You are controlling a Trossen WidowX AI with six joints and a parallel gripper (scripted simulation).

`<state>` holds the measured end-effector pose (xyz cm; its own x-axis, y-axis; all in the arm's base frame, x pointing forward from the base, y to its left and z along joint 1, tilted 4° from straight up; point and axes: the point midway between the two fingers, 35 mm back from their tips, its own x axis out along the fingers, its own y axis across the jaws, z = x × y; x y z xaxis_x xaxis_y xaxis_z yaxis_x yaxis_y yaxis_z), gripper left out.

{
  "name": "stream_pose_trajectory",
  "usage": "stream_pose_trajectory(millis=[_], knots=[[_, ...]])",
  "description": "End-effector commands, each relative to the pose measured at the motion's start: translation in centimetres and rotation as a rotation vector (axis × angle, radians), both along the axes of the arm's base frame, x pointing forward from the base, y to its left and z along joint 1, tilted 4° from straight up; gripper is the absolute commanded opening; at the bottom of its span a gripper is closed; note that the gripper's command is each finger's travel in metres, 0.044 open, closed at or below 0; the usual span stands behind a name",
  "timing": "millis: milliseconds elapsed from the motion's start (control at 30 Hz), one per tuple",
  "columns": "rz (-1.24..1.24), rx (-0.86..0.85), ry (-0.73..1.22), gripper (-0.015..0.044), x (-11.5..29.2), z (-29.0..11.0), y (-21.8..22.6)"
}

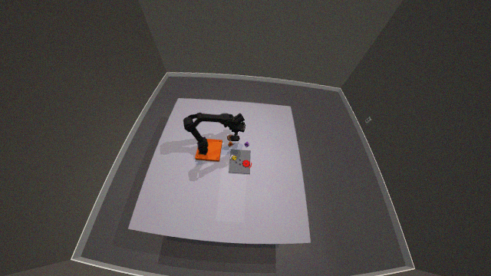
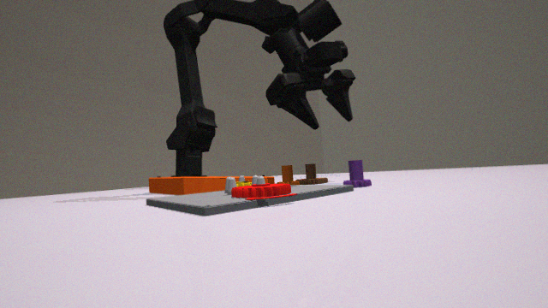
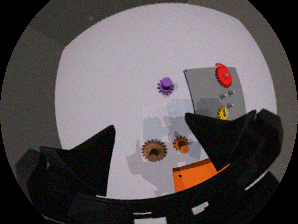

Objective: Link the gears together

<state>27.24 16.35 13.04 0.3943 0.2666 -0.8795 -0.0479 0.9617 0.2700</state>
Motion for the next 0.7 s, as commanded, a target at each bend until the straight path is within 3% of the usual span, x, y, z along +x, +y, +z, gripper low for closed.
stream_pose_trajectory(millis=[0,167,667], knots=[[-0.008,-0.127,0.312,0.044,-5.2,-2.8,2.3],[-0.016,-0.185,0.395,0.044,-7.5,-3.5,2.1],[-0.016,-0.185,0.395,0.044,-7.5,-5.2,2.3]])
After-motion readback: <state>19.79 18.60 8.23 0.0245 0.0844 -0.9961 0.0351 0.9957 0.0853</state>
